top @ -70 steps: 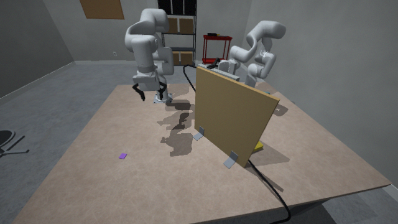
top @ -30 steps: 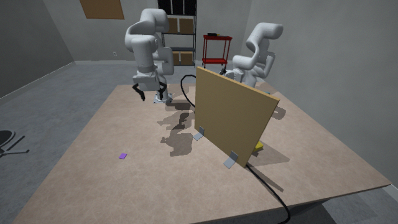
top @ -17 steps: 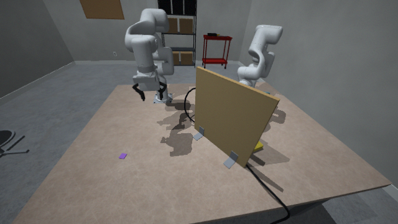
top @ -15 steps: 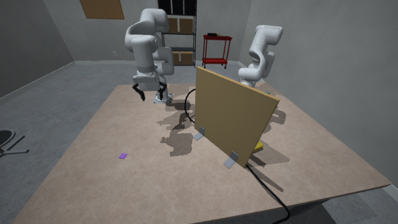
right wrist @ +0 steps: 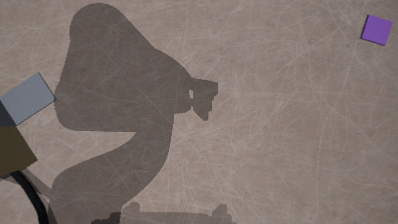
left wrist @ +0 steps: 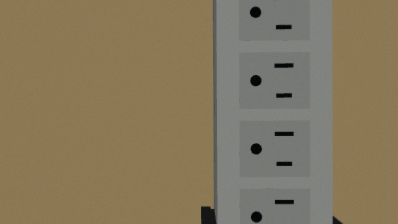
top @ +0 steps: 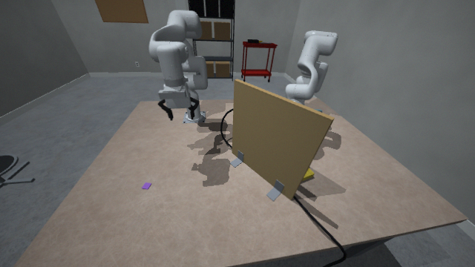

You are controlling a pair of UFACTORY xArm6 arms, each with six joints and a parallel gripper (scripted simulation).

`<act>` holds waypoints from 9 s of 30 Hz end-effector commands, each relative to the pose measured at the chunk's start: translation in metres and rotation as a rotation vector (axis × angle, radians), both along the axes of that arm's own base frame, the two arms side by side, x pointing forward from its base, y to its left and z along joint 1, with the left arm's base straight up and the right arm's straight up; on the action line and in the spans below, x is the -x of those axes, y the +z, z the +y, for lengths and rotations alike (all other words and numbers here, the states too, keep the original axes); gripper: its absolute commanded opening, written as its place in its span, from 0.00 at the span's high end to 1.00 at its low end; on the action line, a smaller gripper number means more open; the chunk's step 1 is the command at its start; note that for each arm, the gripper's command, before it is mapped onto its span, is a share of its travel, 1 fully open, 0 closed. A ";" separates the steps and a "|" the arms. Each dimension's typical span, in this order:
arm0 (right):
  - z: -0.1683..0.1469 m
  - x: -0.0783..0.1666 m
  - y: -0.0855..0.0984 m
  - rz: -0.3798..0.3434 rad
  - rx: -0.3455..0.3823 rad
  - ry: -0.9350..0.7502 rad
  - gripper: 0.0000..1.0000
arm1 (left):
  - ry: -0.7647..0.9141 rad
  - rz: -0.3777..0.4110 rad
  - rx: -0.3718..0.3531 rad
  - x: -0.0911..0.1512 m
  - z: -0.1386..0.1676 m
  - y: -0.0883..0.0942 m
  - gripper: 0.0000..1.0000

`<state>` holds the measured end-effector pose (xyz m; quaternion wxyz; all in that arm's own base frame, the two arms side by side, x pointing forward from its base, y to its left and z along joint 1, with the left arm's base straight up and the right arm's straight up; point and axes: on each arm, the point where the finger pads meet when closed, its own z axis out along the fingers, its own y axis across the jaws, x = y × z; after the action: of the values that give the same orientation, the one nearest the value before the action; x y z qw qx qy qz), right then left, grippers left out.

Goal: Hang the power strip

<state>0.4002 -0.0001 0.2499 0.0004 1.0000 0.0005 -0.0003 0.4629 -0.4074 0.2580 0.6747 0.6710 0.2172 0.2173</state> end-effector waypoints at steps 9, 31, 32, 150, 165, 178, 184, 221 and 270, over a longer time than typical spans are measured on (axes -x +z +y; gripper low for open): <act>0.029 0.003 0.000 -0.012 -0.088 -0.003 0.00 | 0.002 -0.004 -0.001 0.002 0.000 0.003 1.00; 0.159 0.027 0.013 -0.034 -0.525 -0.056 0.00 | 0.002 -0.004 -0.001 0.002 0.000 0.003 1.00; 0.159 0.027 0.013 -0.034 -0.525 -0.056 0.00 | 0.002 -0.004 -0.001 0.002 0.000 0.003 1.00; 0.286 0.101 0.078 0.413 -1.881 -1.418 0.00 | 0.002 -0.004 -0.001 0.002 0.000 0.003 1.00; 0.270 0.113 0.042 0.510 -1.878 -1.695 0.00 | 0.002 -0.004 -0.001 0.002 0.000 0.003 1.00; 0.259 0.127 0.011 0.586 -1.843 -1.916 0.00 | 0.002 -0.004 -0.001 0.002 0.000 0.003 1.00; 0.260 0.125 0.014 0.578 -1.849 -1.894 0.00 | 0.002 -0.004 -0.001 0.002 0.000 0.003 1.00; 0.260 0.123 0.015 0.582 -1.853 -1.890 0.00 | 0.004 -0.004 -0.001 -0.014 -0.024 0.003 1.00; 0.260 0.123 0.015 0.582 -1.853 -1.890 0.00 | 0.003 -0.004 0.000 -0.017 -0.028 0.004 1.00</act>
<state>0.2762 0.2591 0.2636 -0.6669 0.2154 -0.6820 -0.2091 0.4788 -0.4347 0.2585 0.6729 0.6721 0.2181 0.2189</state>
